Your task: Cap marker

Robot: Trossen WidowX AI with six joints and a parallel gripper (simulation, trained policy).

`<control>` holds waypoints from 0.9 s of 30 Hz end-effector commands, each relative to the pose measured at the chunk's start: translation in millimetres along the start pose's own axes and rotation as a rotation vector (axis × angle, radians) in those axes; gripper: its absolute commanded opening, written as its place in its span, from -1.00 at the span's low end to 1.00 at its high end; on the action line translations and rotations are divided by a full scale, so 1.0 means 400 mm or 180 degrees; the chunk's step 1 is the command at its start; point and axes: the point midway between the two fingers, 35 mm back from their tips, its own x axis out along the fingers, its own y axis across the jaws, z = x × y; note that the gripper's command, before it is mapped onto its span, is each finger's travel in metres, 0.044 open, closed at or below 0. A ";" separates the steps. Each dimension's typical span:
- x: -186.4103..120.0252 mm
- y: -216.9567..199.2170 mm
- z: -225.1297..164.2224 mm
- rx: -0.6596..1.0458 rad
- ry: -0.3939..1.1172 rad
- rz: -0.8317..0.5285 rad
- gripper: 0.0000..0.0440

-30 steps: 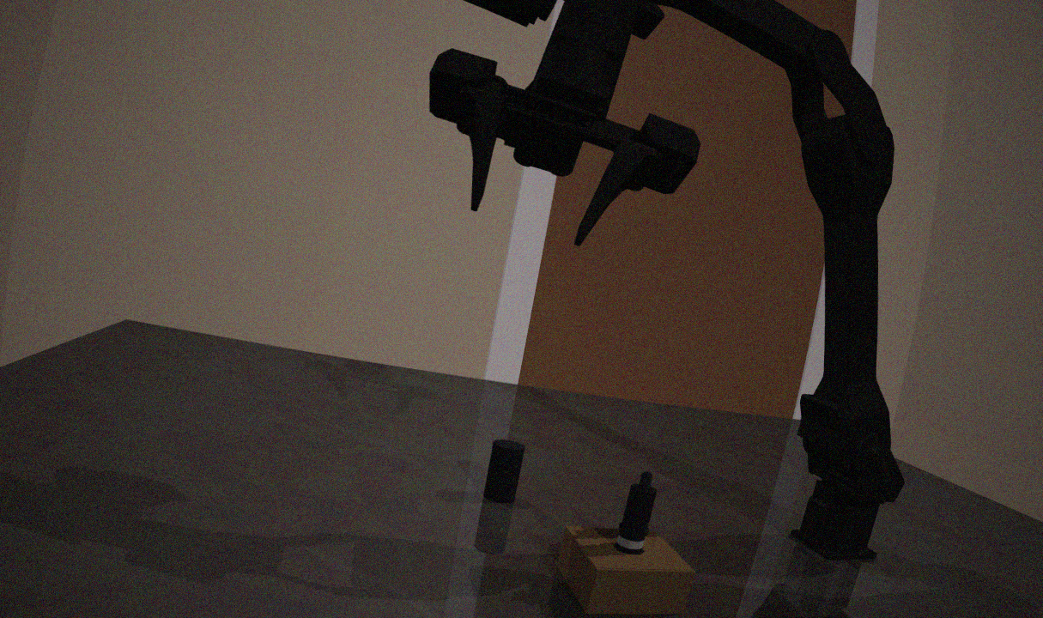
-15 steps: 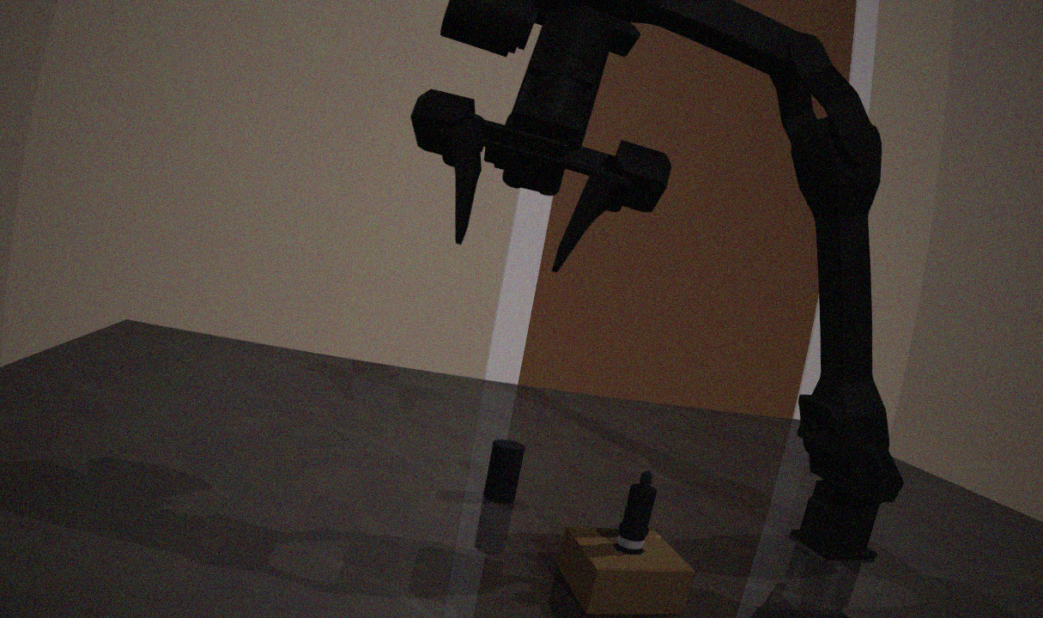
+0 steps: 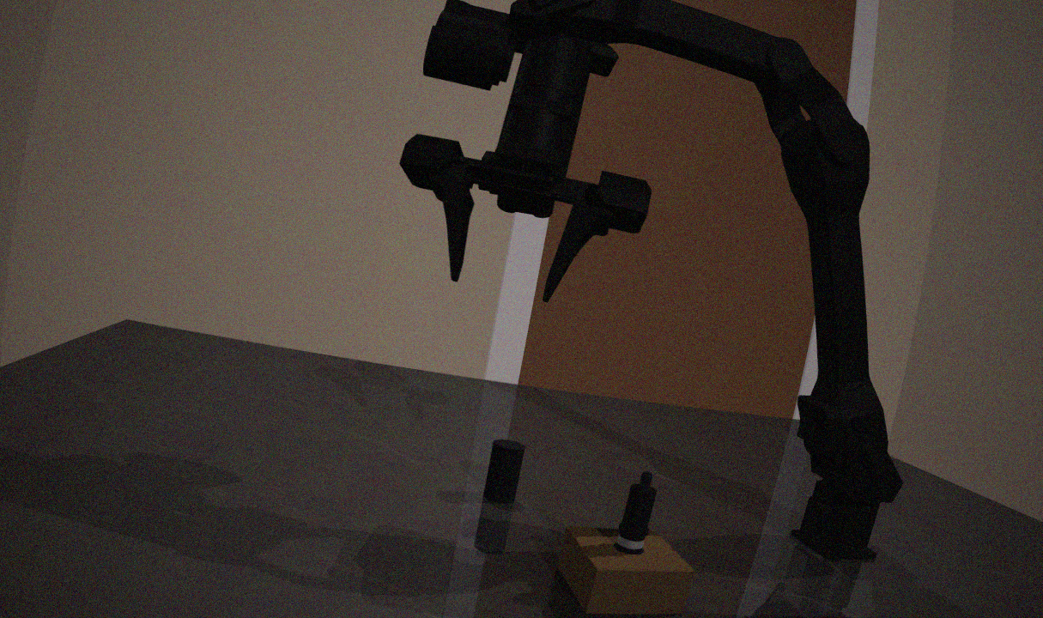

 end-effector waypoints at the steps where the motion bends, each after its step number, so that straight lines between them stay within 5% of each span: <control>1: 0.020 -0.002 0.025 0.0033 -0.0086 -0.0091 0.47; 27: 0.127 -0.024 0.146 0.0272 -0.0550 -0.0575 0.45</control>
